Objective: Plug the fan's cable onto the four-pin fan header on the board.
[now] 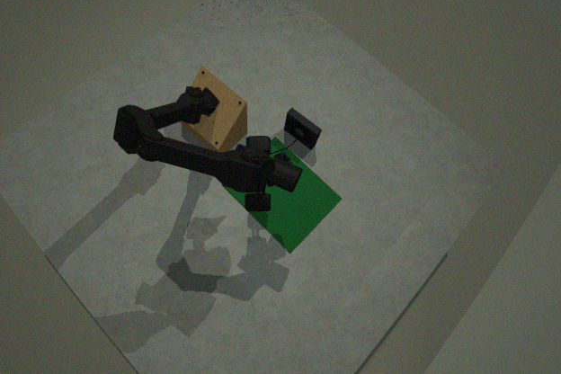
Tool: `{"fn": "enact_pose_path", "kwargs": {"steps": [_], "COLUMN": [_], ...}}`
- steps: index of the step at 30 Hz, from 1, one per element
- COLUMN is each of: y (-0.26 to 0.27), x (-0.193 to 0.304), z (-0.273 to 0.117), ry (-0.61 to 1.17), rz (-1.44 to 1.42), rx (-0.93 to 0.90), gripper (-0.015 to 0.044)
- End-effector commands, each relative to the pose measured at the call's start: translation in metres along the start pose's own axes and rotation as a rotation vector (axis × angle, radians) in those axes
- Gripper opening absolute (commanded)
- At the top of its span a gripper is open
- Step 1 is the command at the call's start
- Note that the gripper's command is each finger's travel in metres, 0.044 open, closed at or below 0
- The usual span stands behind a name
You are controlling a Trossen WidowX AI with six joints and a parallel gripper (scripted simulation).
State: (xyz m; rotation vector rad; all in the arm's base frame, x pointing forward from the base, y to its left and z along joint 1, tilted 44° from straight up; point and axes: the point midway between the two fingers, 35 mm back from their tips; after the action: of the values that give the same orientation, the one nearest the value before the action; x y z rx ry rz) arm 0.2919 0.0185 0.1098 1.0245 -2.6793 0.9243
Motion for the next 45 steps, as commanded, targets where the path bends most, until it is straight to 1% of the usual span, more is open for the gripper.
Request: {"fn": "enact_pose_path", "kwargs": {"steps": [1,3,5,12,14,19,45], "y": [0.031,0.043,0.048,0.047,0.046,0.041,0.037], "x": [0.0,0.002,0.003,0.002,0.002,0.007,0.01], "z": [0.037,0.053,0.058,0.061,0.072,0.117,0.154], "ry": [0.197,0.295,0.33,0.33,0.328,0.332,0.333], "rz": [-0.379,-0.576,-0.646,-0.646,-0.646,-0.646,-0.646], "rx": [0.109,0.163,0.182,0.182,0.181,0.183,0.184], "gripper": [0.044,0.044,0.044,0.044,0.044,0.044,0.044]}}
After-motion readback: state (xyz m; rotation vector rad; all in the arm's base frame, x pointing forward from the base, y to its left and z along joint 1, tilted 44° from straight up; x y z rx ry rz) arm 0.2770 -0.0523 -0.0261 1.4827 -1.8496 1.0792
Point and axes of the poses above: the point midway between the two fingers, 35 mm back from their tips, its own z axis out along the fingers, its own y axis across the jaws, x = y × z, and after that the axes turned 7 degrees about z, right-handed
